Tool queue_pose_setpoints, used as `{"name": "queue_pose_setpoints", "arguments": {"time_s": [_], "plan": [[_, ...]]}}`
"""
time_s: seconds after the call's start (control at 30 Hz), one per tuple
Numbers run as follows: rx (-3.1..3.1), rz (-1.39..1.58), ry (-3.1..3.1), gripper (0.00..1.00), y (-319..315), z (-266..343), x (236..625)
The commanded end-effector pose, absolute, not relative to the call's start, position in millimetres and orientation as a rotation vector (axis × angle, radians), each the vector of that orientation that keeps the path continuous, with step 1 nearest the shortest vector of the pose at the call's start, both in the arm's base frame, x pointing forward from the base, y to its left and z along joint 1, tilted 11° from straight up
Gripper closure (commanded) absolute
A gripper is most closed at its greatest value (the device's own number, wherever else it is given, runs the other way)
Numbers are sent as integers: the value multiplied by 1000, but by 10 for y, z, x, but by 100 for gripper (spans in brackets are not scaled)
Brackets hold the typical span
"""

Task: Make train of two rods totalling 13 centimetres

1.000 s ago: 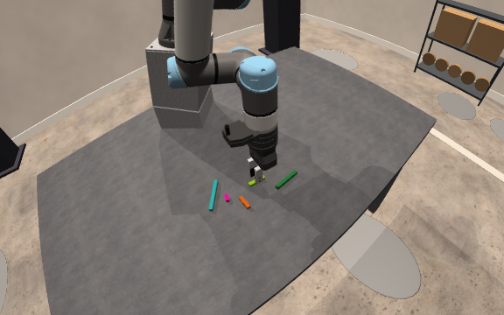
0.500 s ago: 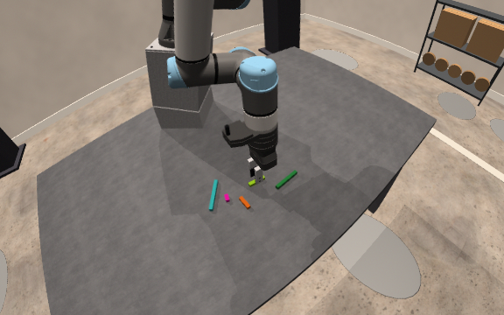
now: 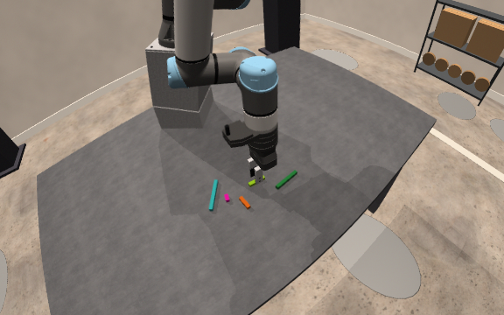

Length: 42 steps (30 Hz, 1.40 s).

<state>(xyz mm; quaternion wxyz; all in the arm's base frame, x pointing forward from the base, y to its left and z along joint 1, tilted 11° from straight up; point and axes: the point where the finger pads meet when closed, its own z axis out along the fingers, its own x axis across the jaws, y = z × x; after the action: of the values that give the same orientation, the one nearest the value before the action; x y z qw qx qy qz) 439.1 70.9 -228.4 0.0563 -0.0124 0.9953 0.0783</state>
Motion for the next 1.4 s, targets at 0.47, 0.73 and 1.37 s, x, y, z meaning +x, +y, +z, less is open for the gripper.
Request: {"name": "queue_pose_setpoints", "arguments": {"time_s": [0.47,0.73,1.37], "plan": [[-38,237,3018,46,709,-2285,4397],[-38,237,3018,46,718,-2342,4403],[-38,237,3018,46,735,-2446,4415]]}}
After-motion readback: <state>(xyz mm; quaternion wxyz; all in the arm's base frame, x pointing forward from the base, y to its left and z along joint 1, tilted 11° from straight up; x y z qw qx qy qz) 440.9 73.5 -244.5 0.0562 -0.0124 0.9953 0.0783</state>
